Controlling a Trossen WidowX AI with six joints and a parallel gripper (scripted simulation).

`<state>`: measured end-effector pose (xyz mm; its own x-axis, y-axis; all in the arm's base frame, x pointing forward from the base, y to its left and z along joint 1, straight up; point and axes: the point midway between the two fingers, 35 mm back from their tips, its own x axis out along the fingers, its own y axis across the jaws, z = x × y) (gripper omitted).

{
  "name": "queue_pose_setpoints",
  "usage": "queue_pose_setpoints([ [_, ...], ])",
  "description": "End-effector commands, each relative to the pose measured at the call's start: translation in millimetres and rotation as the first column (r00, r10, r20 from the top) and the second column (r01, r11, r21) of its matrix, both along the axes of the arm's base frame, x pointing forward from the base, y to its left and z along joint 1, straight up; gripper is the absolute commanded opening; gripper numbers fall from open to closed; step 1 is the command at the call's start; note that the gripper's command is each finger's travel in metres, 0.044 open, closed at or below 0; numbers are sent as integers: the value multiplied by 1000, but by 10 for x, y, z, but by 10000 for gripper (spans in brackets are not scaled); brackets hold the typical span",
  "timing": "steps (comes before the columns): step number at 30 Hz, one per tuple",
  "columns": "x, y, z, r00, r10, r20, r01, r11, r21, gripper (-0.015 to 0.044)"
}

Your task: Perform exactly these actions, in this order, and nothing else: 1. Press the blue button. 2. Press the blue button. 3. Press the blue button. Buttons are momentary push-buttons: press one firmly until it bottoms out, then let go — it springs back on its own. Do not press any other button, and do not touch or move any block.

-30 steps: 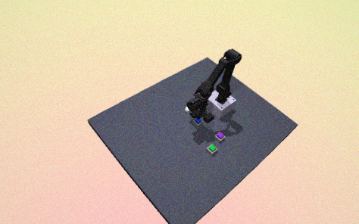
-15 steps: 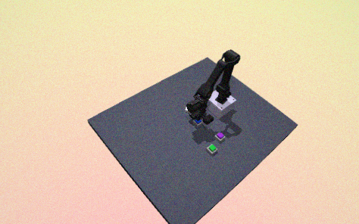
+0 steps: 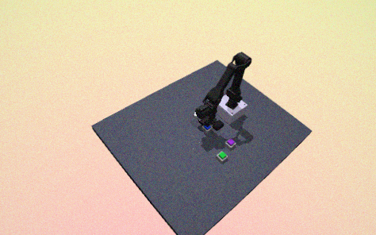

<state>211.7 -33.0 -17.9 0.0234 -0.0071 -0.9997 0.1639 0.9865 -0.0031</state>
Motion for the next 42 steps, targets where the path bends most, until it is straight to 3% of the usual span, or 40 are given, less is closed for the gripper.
queue_pose_setpoints([
  [1,1,0,25,1000,-1,0,1,1000,0,20],
  [4,-12,8,291,1000,-6,-4,6,1000,5,20],
  [9,-15,9,317,1000,-7,-5,7,1000,5,20],
  [42,-11,8,-10,1000,-7,-5,7,1000,5,20],
])
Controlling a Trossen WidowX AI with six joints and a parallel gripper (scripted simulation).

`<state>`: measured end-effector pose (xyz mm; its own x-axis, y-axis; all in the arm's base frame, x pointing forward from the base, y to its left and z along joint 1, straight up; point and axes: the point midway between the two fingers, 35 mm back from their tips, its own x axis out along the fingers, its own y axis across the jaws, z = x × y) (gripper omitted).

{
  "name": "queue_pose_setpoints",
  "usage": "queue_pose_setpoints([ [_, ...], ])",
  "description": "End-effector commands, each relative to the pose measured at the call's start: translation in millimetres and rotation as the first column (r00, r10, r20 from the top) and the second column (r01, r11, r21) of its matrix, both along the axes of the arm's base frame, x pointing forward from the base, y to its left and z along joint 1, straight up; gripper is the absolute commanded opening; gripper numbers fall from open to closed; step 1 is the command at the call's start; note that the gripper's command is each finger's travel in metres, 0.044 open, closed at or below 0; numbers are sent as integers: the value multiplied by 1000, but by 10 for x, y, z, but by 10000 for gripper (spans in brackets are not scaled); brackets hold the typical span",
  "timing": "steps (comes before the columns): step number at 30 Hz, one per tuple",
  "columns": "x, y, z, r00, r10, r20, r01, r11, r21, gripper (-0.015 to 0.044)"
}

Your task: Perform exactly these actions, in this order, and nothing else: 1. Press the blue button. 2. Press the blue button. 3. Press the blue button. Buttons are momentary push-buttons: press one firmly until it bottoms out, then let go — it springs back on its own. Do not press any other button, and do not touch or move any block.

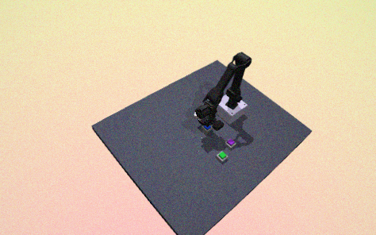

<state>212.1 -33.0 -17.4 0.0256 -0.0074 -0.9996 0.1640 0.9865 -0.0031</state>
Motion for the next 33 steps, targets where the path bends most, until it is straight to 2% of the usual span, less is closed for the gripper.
queue_pose_setpoints([
  [1,-15,9,-15,1000,-7,-7,7,1000,5,20],
  [11,-15,9,-15,1000,-7,-7,7,1000,5,20],
  [17,-14,8,272,1000,-4,-6,4,1000,5,20],
  [21,-19,9,312,1000,-7,-7,7,1000,5,20],
  [25,200,255,435,1000,-6,-5,7,1000,7,125],
  [33,614,1346,813,1000,-6,-2,6,1000,16,335],
])
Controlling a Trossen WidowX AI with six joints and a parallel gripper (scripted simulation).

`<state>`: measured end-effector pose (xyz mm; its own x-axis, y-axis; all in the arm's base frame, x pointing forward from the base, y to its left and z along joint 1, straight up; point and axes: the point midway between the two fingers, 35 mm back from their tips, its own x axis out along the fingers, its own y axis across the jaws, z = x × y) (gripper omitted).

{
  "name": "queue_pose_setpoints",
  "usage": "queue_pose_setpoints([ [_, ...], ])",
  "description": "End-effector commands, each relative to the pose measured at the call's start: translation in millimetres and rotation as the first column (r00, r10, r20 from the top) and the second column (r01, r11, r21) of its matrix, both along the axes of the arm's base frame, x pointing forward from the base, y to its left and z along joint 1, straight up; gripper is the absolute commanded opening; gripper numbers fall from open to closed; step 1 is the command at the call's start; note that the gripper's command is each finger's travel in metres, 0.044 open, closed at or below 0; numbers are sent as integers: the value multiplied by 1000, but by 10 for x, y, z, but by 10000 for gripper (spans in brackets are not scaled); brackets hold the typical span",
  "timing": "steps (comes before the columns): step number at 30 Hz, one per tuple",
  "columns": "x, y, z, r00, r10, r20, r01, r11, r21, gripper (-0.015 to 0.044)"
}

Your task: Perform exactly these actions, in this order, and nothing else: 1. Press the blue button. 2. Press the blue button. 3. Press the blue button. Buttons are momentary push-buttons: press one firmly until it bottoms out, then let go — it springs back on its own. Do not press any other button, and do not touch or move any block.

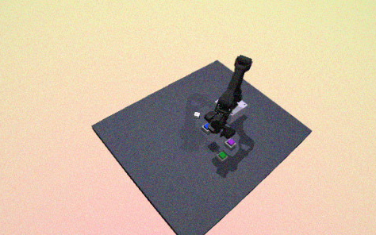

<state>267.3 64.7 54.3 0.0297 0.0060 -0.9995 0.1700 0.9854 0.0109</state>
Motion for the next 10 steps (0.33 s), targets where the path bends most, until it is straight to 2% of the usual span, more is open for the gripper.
queue_pose_setpoints([
  [1,73,528,141,1000,0,-6,0,1000,4,361],
  [3,67,822,220,1000,0,-6,0,1000,7,400],
  [10,56,928,248,1000,0,-6,0,1000,7,400],
])
